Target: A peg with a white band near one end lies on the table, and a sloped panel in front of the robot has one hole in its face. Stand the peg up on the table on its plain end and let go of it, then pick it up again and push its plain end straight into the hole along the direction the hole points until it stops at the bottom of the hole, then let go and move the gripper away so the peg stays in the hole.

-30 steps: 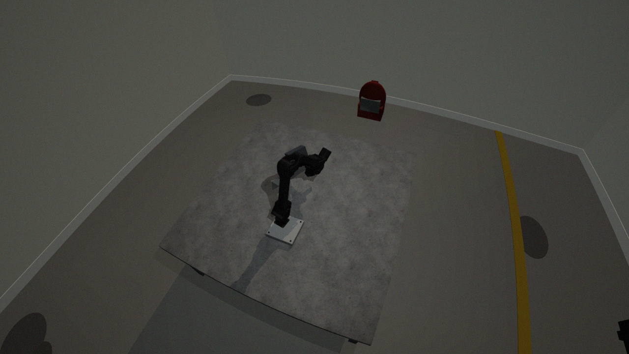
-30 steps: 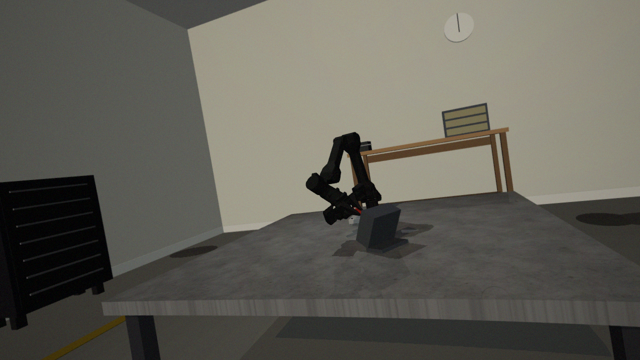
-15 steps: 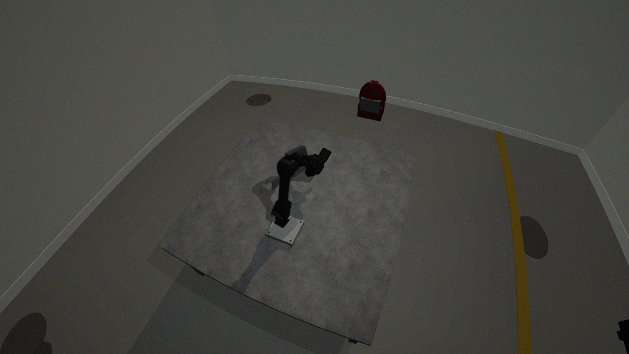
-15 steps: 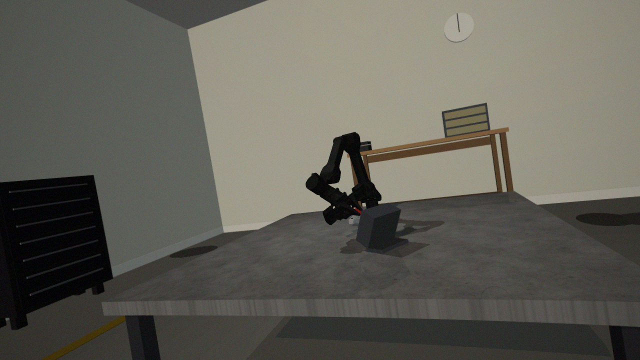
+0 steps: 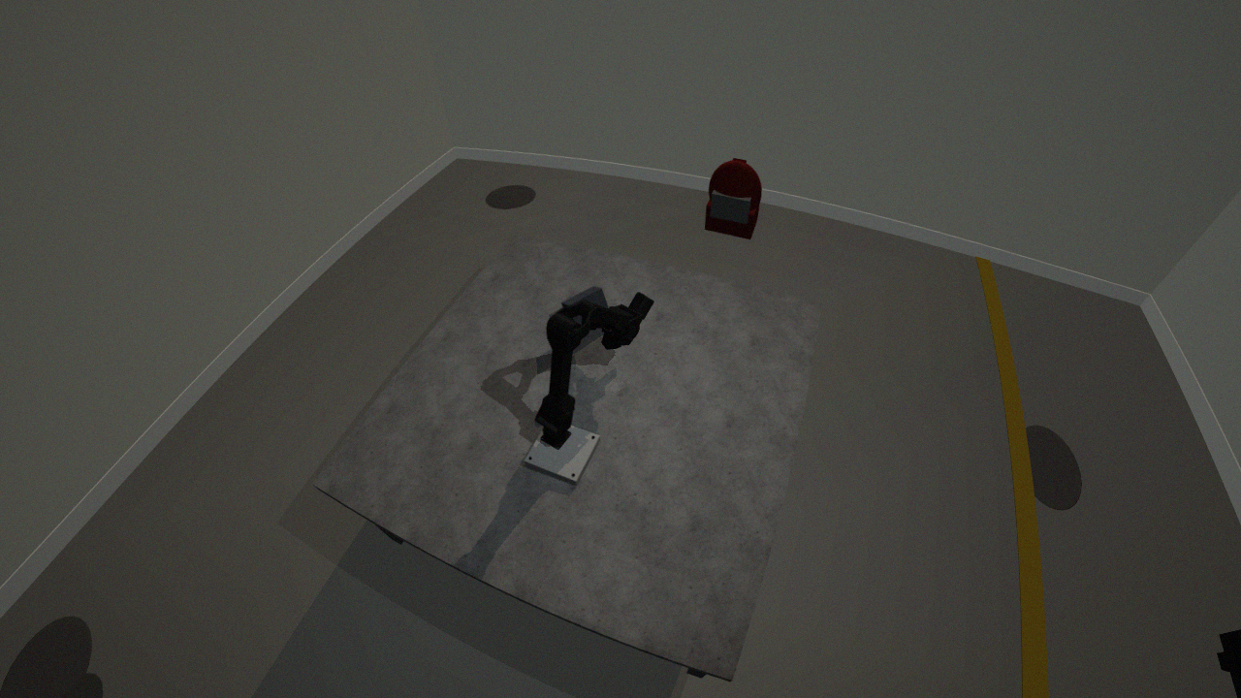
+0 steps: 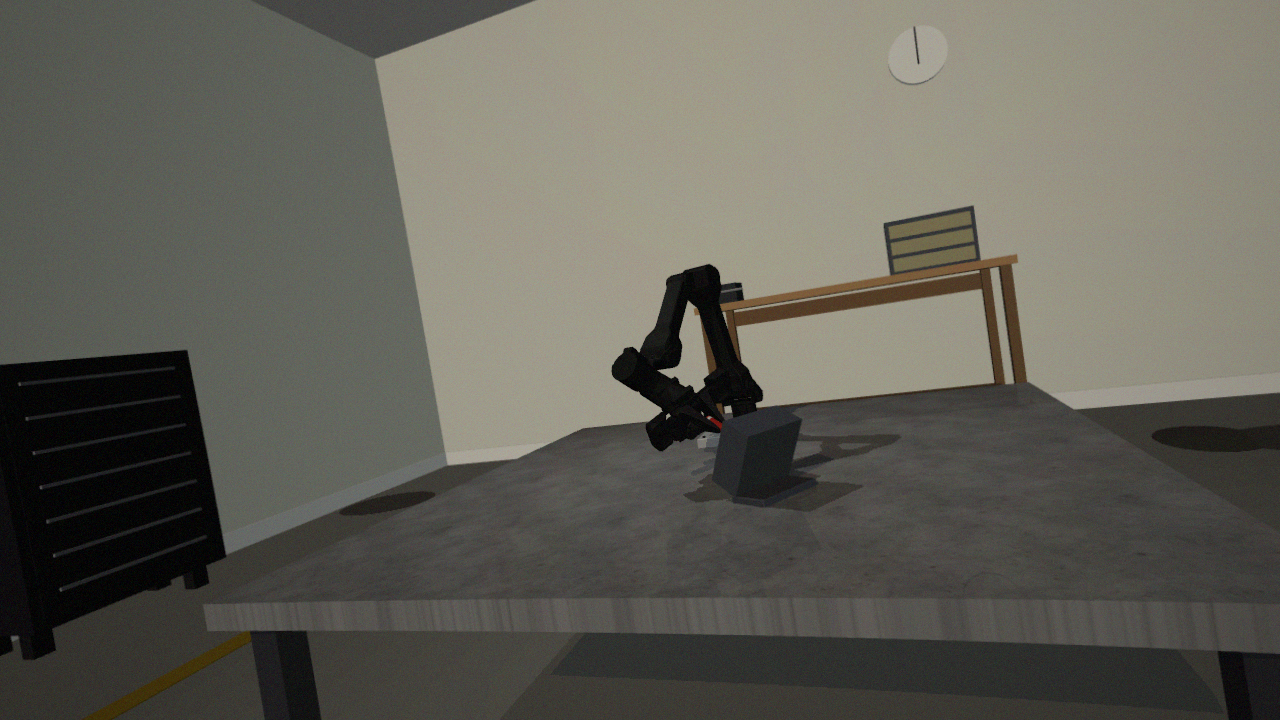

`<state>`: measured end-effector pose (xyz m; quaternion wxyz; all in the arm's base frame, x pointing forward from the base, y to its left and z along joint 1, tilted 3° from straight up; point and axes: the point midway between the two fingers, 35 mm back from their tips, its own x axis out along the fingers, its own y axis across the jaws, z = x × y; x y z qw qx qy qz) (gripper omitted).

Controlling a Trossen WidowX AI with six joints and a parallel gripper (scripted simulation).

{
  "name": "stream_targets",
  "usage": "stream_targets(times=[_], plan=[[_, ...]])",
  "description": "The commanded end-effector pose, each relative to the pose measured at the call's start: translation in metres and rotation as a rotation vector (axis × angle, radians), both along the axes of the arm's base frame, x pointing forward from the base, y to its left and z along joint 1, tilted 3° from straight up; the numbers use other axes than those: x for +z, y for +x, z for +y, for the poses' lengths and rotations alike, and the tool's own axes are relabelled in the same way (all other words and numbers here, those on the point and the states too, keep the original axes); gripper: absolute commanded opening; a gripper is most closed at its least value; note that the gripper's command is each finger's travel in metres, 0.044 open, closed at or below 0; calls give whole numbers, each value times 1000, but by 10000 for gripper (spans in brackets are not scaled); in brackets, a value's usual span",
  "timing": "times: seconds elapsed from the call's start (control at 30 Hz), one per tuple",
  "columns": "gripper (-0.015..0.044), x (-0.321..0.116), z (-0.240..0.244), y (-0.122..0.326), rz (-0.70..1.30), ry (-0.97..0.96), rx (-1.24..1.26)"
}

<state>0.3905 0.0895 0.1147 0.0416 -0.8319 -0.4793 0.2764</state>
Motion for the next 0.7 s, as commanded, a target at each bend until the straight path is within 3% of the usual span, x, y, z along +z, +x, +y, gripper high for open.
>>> stream_targets(times=[0.0, 0.67], plan=[[0, -3, 2, -1, 3, 1, 4], [0, -5, 4, 1, 3, 1, 4]])
